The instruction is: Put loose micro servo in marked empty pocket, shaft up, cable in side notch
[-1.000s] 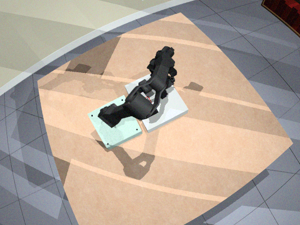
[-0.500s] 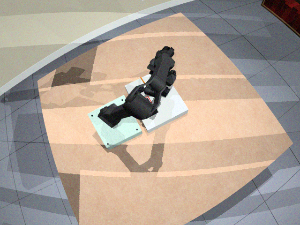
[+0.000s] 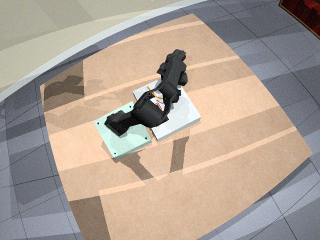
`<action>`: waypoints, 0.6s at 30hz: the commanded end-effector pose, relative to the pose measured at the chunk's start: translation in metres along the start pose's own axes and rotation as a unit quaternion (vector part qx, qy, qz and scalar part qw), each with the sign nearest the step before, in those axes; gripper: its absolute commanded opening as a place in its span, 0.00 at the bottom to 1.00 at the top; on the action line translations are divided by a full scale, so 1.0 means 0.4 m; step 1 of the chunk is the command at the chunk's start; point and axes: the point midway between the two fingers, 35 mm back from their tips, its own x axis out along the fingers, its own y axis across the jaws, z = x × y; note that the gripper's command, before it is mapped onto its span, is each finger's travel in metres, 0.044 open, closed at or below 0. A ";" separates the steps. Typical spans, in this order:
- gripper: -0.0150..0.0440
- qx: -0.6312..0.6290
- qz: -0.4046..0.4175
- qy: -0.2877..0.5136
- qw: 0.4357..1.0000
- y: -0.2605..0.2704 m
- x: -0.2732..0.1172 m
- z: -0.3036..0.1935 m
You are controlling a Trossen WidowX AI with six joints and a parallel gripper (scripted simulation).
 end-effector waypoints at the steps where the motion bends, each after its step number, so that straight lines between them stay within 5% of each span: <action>1: 0.25 -0.081 0.002 0.000 0.997 0.002 -0.001 0.001; 18: 0.25 -0.193 0.002 0.000 0.981 -0.004 -0.001 -0.015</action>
